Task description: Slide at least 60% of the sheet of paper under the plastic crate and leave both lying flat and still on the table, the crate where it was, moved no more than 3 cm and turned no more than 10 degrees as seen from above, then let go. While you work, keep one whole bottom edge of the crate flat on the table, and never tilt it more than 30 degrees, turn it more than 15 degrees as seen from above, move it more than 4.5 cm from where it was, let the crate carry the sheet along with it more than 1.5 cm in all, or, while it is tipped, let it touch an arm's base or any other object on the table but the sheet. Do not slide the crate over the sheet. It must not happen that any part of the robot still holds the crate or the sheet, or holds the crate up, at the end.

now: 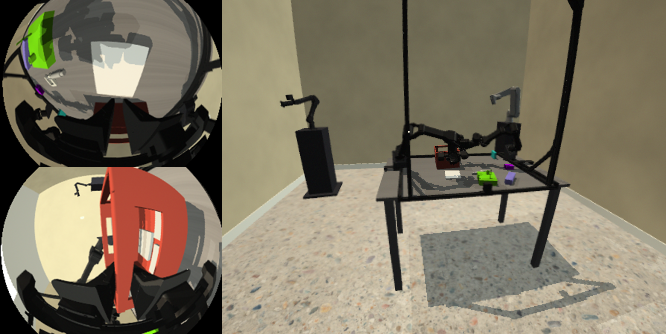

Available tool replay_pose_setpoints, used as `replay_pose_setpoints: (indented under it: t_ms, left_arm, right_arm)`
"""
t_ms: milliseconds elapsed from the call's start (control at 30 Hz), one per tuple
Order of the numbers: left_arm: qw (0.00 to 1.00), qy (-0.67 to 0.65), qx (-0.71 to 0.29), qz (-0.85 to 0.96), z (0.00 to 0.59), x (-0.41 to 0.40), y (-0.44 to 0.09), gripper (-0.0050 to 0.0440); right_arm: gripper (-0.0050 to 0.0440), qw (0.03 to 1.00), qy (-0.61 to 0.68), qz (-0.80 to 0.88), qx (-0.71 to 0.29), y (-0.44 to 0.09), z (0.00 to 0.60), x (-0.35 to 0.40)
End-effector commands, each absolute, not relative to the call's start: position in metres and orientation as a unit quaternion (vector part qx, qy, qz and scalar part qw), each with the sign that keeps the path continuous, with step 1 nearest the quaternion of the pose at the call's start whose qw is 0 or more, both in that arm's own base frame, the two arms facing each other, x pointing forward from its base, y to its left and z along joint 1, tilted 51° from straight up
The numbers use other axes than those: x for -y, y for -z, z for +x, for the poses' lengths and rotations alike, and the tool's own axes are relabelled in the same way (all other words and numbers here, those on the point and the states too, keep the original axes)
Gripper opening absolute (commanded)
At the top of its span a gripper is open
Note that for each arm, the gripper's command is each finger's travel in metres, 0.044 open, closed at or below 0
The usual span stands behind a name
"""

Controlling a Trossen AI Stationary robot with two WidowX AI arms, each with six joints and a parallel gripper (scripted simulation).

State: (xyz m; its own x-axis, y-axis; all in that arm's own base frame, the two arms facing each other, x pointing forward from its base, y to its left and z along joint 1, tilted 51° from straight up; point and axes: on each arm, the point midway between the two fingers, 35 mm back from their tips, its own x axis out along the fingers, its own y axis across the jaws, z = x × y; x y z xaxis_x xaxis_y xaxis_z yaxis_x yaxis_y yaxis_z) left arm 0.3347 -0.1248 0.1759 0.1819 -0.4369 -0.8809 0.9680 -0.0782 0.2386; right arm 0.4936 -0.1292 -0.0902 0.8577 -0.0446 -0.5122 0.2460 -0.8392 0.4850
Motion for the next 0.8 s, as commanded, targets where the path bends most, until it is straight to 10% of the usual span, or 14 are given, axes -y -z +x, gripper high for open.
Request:
replay_pose_setpoints:
  t_ms: [0, 767]
  left_arm:
    - [0.613, 0.571, -0.289, 0.464, 0.3344, 0.1241, -0.1755, 0.006]
    - [0.613, 0.571, -0.289, 0.464, 0.3407, 0.1326, -0.1663, 0.006]
  right_arm:
    - [0.0, 0.293, 0.241, 0.925, -0.003, 0.0616, 0.5009, 0.1658]
    - [0.0, 0.293, 0.241, 0.925, -0.003, 0.0616, 0.5009, 0.1658]
